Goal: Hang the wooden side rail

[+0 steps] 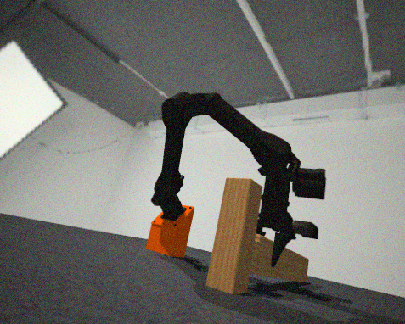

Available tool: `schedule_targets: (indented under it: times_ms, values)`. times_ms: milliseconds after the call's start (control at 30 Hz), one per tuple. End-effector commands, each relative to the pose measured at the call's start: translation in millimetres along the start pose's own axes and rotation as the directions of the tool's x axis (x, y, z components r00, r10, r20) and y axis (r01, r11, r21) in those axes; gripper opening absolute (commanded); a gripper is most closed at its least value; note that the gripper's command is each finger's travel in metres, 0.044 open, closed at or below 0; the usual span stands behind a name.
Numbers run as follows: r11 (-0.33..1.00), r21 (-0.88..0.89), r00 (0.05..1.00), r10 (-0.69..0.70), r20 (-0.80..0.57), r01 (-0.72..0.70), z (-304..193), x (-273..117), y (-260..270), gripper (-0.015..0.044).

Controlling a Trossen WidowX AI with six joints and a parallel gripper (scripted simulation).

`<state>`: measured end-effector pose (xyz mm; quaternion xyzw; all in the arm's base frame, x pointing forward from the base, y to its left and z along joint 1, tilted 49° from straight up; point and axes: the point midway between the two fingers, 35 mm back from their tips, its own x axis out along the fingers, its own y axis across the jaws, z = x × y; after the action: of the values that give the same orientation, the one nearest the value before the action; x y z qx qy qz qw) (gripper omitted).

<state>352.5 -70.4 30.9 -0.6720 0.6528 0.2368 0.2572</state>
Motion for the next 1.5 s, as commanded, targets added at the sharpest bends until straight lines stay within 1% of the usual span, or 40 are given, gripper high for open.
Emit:
schedule_targets:
  times_ms: [0,1467]
  values:
    - [1.0,-0.002,1.0,-0.008,-0.001,0.008,-0.5,-2.5,-1.5,0.0]
    - [1.0,-0.002,1.0,-0.008,-0.001,0.008,-5.3,-2.9,-1.8,0.0]
